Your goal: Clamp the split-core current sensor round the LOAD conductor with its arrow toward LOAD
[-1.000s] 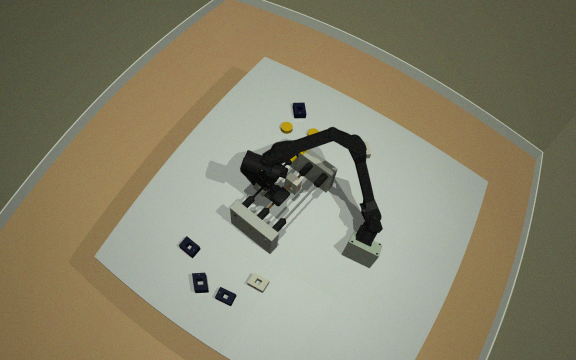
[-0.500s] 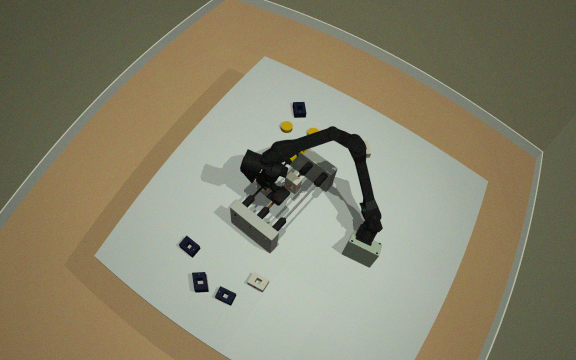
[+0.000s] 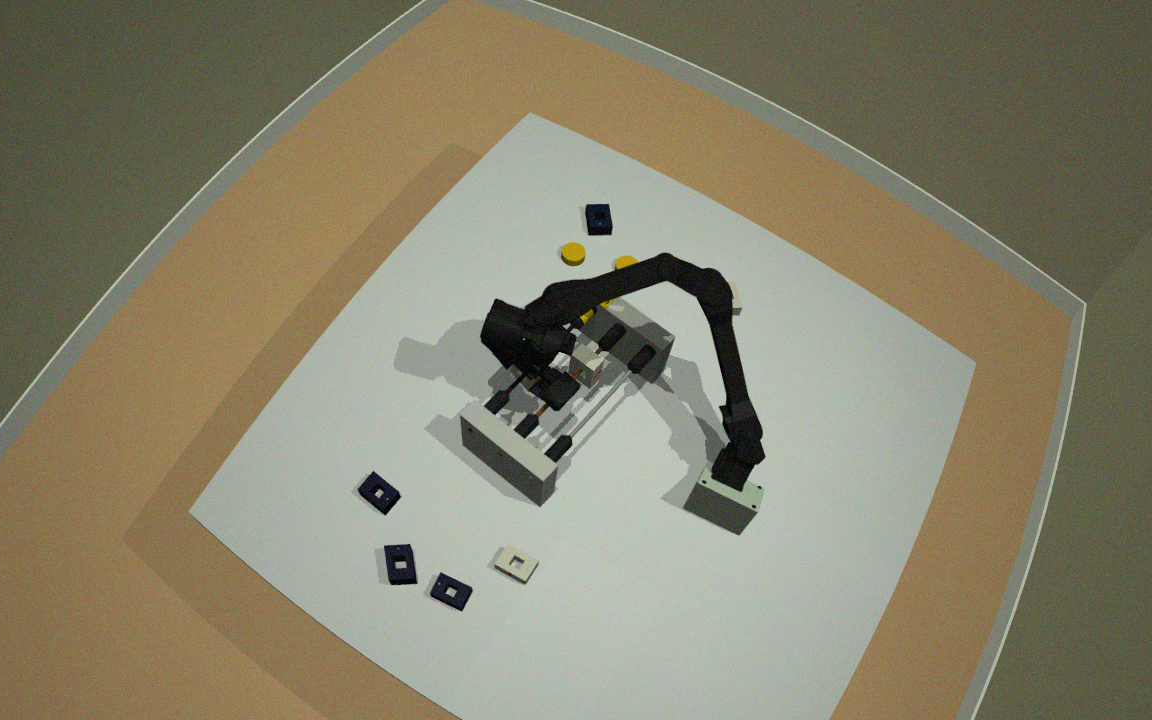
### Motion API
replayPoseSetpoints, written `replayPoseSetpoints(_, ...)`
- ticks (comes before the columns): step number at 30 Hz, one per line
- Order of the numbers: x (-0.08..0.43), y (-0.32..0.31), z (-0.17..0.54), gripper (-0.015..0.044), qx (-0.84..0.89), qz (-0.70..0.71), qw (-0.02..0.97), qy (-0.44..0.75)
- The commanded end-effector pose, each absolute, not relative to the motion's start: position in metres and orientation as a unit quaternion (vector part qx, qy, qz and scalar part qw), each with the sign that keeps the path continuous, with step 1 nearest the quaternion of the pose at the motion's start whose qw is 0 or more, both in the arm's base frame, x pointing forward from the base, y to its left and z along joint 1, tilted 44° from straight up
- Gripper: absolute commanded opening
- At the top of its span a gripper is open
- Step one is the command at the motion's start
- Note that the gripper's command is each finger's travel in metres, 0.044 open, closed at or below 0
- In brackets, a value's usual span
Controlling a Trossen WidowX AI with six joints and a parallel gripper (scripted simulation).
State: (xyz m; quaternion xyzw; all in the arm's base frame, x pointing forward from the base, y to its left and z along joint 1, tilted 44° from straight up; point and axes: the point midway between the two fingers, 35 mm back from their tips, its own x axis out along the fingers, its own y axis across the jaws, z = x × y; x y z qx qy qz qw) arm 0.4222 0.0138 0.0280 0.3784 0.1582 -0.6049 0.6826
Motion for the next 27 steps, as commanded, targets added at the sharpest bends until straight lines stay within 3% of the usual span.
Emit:
replayPoseSetpoints(1, 0.4220, 0.0136, 0.0278, 0.0218, 0.378, -0.605, 0.683, 0.158)
replayPoseSetpoints(3, 0.4220, 0.0136, 0.0278, 0.0205, 0.378, -0.605, 0.683, 0.158)
replayPoseSetpoints(11, 0.4221, 0.0146, 0.0285, 0.0000, 0.378, -0.604, 0.683, 0.158)
replayPoseSetpoints(27, 0.4202, 0.0149, 0.0283, 0.0000, 0.371, -0.637, 0.652, 0.177)
